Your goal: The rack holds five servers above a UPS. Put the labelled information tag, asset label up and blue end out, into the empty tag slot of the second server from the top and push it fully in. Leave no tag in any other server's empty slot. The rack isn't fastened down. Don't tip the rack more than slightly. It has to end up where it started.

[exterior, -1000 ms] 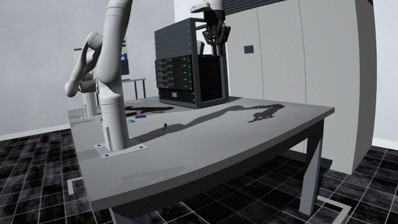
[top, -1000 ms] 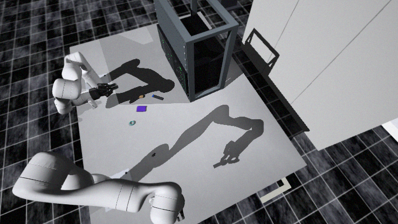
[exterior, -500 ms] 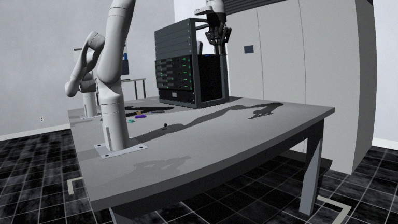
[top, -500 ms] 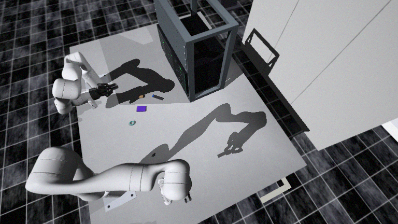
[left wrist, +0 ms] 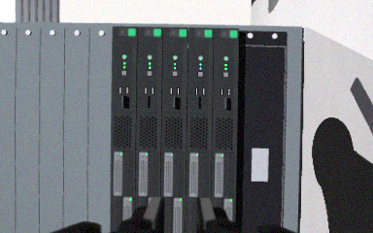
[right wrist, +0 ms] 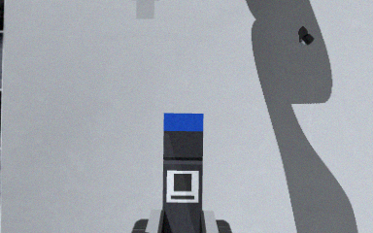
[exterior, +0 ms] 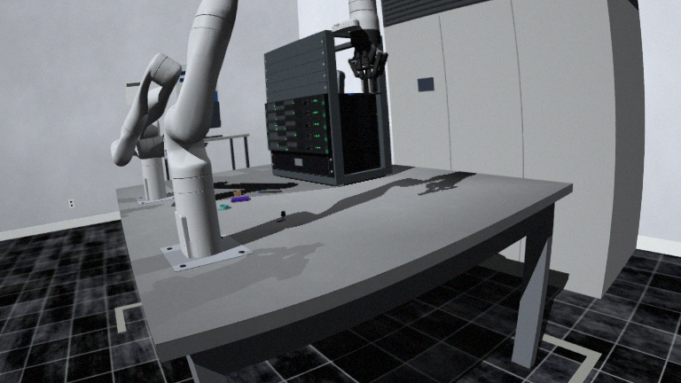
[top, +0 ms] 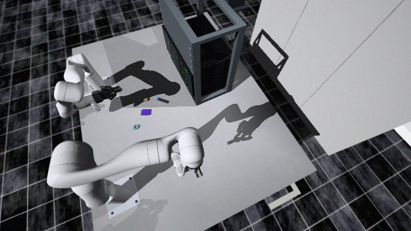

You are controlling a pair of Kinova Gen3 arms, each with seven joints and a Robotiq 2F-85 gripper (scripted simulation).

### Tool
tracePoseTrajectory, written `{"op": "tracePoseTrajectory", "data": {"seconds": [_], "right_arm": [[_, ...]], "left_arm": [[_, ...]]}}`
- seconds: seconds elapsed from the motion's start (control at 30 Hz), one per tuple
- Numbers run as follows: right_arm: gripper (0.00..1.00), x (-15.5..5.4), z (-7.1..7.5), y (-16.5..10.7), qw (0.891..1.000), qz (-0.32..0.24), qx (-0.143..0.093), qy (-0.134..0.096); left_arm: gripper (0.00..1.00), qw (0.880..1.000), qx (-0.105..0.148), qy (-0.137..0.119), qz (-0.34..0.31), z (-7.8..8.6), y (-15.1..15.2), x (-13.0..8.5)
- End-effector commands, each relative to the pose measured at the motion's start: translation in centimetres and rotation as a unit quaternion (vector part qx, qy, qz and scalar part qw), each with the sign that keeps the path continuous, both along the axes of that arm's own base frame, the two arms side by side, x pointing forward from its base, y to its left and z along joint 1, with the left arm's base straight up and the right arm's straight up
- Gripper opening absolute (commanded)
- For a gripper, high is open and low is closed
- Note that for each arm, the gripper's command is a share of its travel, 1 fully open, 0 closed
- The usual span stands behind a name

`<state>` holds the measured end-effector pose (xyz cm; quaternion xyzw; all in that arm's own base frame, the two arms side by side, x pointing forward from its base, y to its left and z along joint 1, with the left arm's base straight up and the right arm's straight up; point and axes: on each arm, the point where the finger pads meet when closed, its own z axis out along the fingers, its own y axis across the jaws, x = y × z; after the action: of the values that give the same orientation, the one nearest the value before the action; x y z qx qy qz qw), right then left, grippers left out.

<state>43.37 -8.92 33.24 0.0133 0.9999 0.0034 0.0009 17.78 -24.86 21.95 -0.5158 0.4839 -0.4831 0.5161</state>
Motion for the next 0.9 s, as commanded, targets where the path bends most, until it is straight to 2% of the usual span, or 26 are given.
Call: {"op": "tracePoseTrajectory", "data": {"seconds": [0.0,0.03,0.1,0.3,0.47,0.6,0.67,0.87], "right_arm": [[0.192,2.3,0.3,4.3,1.000,-0.001,-0.002,0.001],[0.192,2.7,0.4,5.4,1.000,0.000,-0.002,0.001],[0.192,2.7,0.4,5.4,1.000,0.000,-0.002,0.001],[0.192,4.5,0.6,12.2,1.000,0.001,-0.002,0.001],[0.192,5.1,0.7,18.3,1.000,0.003,-0.002,0.001],[0.192,5.1,0.8,23.2,1.000,0.005,-0.002,0.001],[0.192,5.1,0.8,23.2,1.000,0.005,-0.002,0.001],[0.192,4.1,0.9,30.5,1.000,0.008,-0.002,0.001]], "left_arm": [[0.263,1.000,0.000,0.000,0.000,0.0,0.0,0.0],[0.263,1.000,0.000,0.000,0.000,0.0,0.0,0.0],[0.263,1.000,0.000,0.000,0.000,0.0,0.0,0.0],[0.263,1.000,0.000,0.000,0.000,0.0,0.0,0.0],[0.263,1.000,0.000,0.000,0.000,0.0,0.0,0.0],[0.263,1.000,0.000,0.000,0.000,0.0,0.0,0.0],[0.263,1.000,0.000,0.000,0.000,0.0,0.0,0.0],[0.263,1.000,0.000,0.000,0.000,0.0,0.0,0.0]]}}
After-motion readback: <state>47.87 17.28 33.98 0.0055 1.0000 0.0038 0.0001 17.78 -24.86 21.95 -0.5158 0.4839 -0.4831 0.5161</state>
